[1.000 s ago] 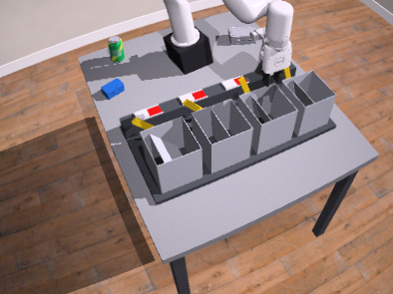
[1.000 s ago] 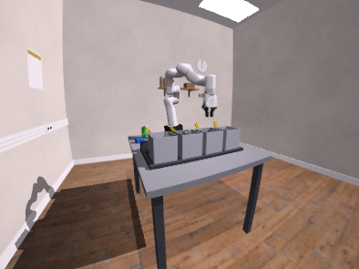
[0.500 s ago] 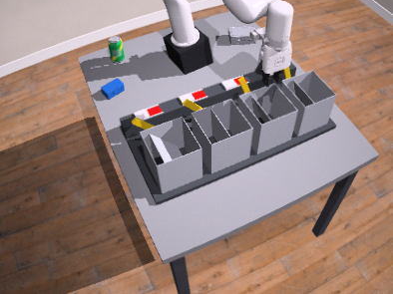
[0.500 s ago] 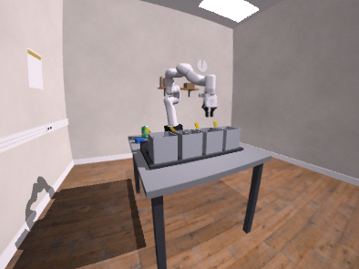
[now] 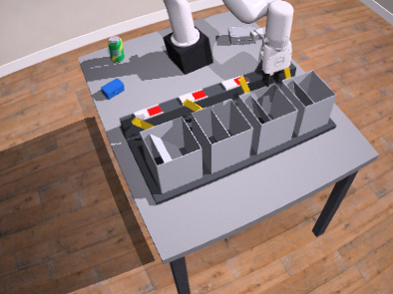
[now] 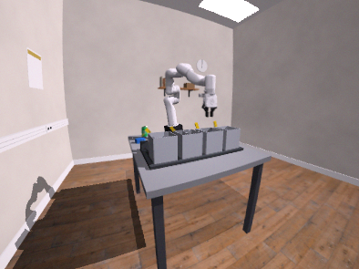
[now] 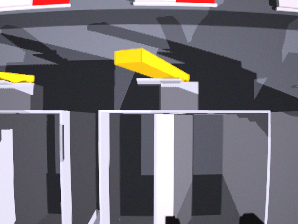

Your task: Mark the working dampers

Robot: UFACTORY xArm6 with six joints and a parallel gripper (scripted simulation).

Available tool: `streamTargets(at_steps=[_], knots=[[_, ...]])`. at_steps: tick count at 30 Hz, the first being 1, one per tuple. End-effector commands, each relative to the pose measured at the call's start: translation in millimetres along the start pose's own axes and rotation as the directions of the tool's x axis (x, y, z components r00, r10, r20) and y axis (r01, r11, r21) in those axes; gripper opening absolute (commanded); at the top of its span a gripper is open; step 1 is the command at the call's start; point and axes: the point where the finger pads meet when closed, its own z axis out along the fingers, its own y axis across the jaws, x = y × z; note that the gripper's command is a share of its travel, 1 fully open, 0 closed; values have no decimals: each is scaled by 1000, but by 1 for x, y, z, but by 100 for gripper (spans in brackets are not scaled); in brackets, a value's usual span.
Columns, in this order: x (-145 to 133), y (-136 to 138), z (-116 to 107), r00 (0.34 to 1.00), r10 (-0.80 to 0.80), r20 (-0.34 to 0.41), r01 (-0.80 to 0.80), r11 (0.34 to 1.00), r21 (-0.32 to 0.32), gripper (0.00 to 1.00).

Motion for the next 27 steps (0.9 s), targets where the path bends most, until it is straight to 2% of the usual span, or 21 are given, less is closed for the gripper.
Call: streamTargets(at_steps=[1, 6, 8, 10, 14, 15, 16, 25, 27], knots=[[-1, 0, -2, 1000, 0, 5, 0, 1000, -1, 39], [1, -1, -2, 1000, 0, 4, 0, 1000, -9, 39], [12, -7, 2, 1000, -3, 2, 3, 999, -48, 39], [33, -20, 8, 1000, 0, 4, 1, 993, -118, 39], [40, -24, 10, 1000, -2, 2, 2, 990, -143, 39], [56, -33, 15, 1000, -2, 1, 3, 981, -193, 39], [61, -36, 17, 1000, -2, 1, 2, 977, -212, 39], [107, -63, 31, 1000, -1, 3, 2, 934, -357, 39], [112, -65, 32, 1000, 0, 5, 1, 928, -372, 39]])
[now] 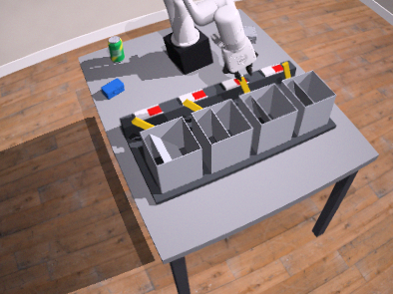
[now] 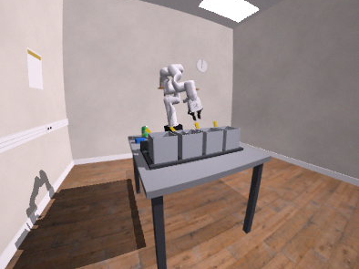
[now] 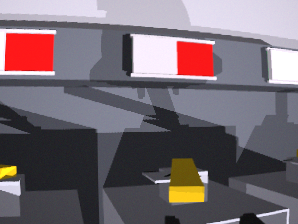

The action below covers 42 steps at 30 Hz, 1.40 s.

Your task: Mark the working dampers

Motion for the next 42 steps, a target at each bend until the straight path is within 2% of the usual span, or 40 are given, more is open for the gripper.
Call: streamTargets(at_steps=[1, 25, 42], knots=[[20, -13, -1, 1000, -14, 21, 16, 995, -97, 39], [20, -13, 1, 1000, -14, 21, 16, 995, -97, 39], [19, -11, 21, 1000, -14, 21, 16, 995, -96, 39]])
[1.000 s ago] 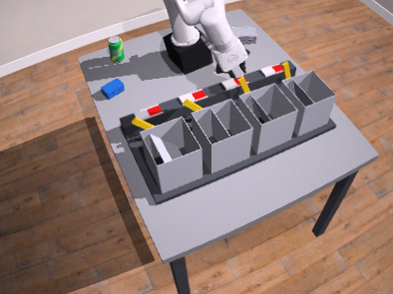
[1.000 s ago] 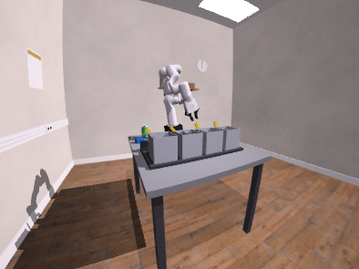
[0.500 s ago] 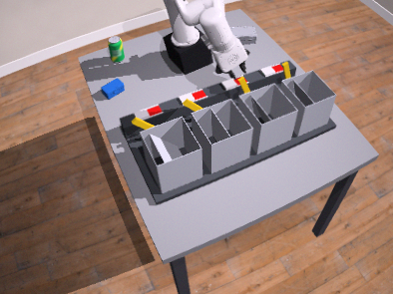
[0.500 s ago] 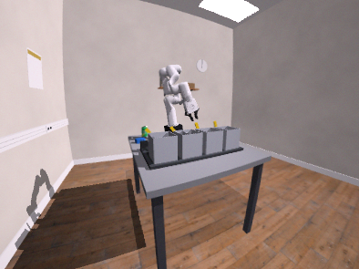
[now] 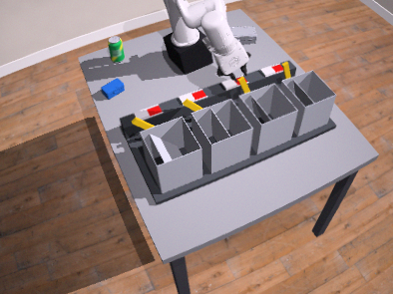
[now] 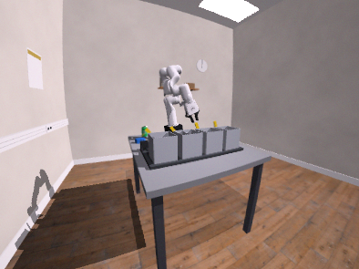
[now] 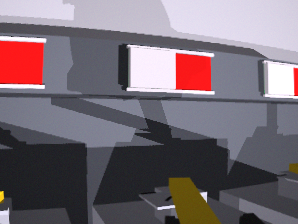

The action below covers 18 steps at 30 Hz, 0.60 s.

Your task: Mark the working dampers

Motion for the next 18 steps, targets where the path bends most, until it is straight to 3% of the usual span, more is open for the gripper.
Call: streamTargets(at_steps=[1, 18], knots=[[-2, 0, 8, 1000, -1, 4, 1, 1000, 0, 39], [-2, 0, 42, 1000, -1, 4, 1, 1000, 0, 39]])
